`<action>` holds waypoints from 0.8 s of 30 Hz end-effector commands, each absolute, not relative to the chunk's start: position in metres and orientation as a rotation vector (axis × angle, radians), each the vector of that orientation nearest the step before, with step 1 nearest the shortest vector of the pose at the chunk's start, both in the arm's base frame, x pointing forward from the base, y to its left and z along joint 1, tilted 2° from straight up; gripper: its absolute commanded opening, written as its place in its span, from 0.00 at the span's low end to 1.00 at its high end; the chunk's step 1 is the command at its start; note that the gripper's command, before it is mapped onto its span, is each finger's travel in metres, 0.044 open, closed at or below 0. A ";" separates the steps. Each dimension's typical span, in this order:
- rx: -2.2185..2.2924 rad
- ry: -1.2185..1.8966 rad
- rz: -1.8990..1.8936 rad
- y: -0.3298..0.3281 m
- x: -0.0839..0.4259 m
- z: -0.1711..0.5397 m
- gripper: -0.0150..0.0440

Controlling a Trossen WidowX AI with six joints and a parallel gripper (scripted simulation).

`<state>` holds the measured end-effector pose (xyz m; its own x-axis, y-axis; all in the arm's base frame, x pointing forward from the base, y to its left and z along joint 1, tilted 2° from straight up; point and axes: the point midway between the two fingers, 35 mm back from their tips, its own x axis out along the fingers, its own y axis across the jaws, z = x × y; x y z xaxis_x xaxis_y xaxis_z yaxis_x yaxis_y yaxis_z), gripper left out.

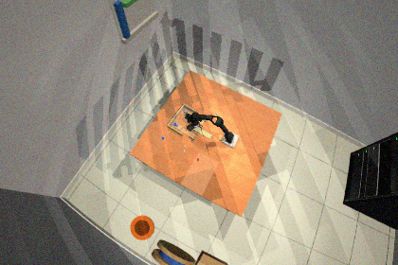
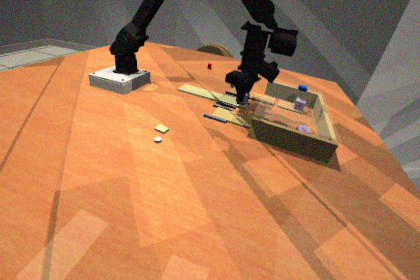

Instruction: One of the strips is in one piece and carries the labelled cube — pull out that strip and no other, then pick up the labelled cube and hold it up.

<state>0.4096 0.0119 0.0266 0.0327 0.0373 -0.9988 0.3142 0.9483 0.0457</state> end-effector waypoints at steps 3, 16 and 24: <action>0.282 1.534 -0.217 0.011 0.388 0.042 0.25; 0.282 1.539 -0.217 0.009 0.352 0.061 0.25; 0.281 1.542 -0.217 0.008 0.324 0.061 0.25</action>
